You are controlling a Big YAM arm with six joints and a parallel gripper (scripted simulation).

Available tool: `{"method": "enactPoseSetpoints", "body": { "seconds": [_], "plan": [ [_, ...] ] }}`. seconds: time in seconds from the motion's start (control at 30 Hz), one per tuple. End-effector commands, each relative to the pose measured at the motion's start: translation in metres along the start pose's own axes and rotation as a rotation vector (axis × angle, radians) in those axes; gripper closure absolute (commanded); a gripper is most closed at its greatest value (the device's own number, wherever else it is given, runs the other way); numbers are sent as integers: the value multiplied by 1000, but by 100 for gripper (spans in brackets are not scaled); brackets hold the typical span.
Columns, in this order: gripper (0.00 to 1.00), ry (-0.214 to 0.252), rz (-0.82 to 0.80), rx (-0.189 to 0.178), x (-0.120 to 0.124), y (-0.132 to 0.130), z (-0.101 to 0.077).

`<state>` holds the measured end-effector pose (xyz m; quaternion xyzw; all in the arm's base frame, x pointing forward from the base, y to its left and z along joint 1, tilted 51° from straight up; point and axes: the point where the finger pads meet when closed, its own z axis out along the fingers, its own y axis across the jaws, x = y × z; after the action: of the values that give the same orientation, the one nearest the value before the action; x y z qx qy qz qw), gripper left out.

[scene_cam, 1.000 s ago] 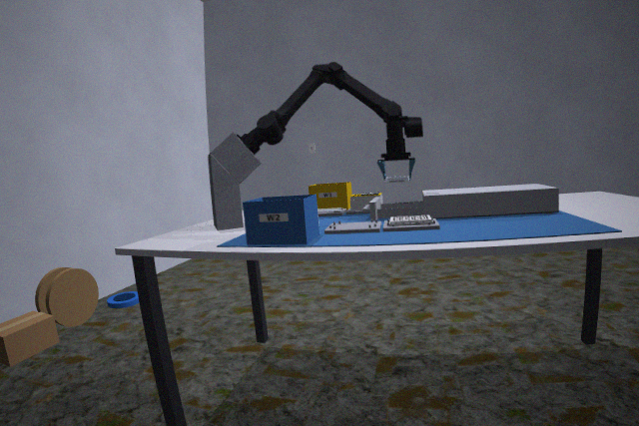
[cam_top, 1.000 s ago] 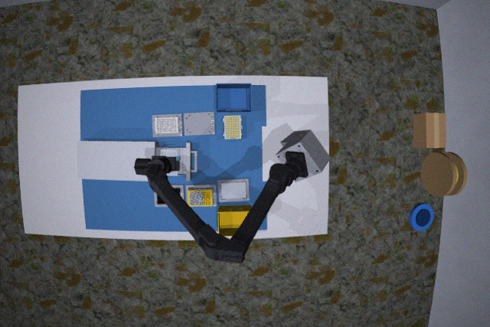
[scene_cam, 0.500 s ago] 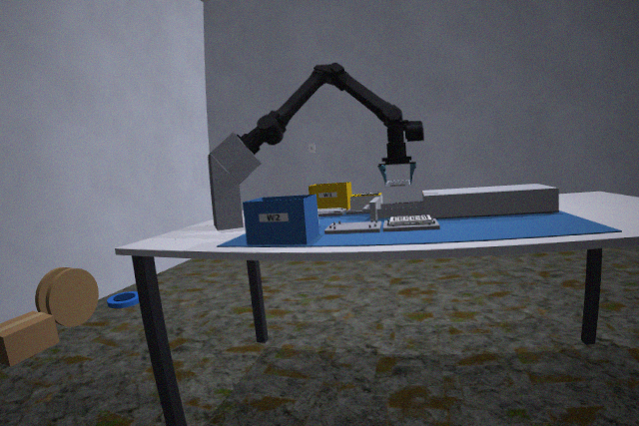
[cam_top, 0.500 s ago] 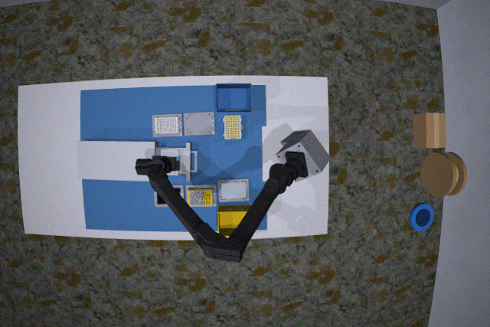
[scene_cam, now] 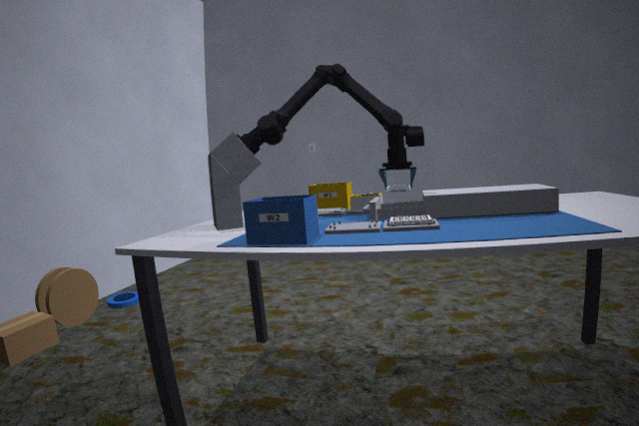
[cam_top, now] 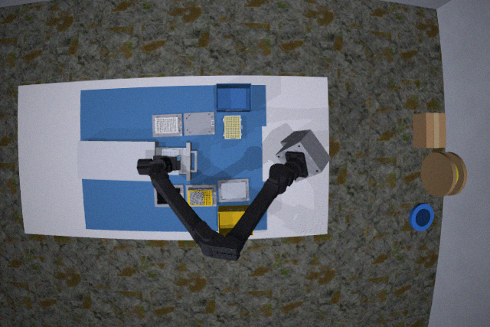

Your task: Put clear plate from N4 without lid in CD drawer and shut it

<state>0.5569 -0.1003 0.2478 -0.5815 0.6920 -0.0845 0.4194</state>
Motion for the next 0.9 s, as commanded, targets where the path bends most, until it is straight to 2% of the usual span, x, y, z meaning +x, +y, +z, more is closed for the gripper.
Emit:
{"method": "enactPoseSetpoints", "body": {
  "seconds": [0.0,0.07,0.17,0.3,0.4,0.47,0.5,0.57,0.63,0.73,0.87],
  "plan": [
    [100,-7,-30,47,-15,-21,-8],
    [100,-6,-18,30,-10,-16,3],
    [100,-5,-12,22,-7,-11,10],
    [100,-7,-27,43,-16,-17,4],
    [100,-5,-11,20,-7,-10,20],
    [100,-5,-11,20,-7,-10,20],
    [100,1,-18,50,-9,-18,6],
    [100,-8,-27,43,-15,-17,13],
    [100,-6,-12,22,-8,-11,26],
    [100,-6,-11,20,-7,-9,30],
    [100,-9,-30,50,-18,-20,23]
  ]
}}
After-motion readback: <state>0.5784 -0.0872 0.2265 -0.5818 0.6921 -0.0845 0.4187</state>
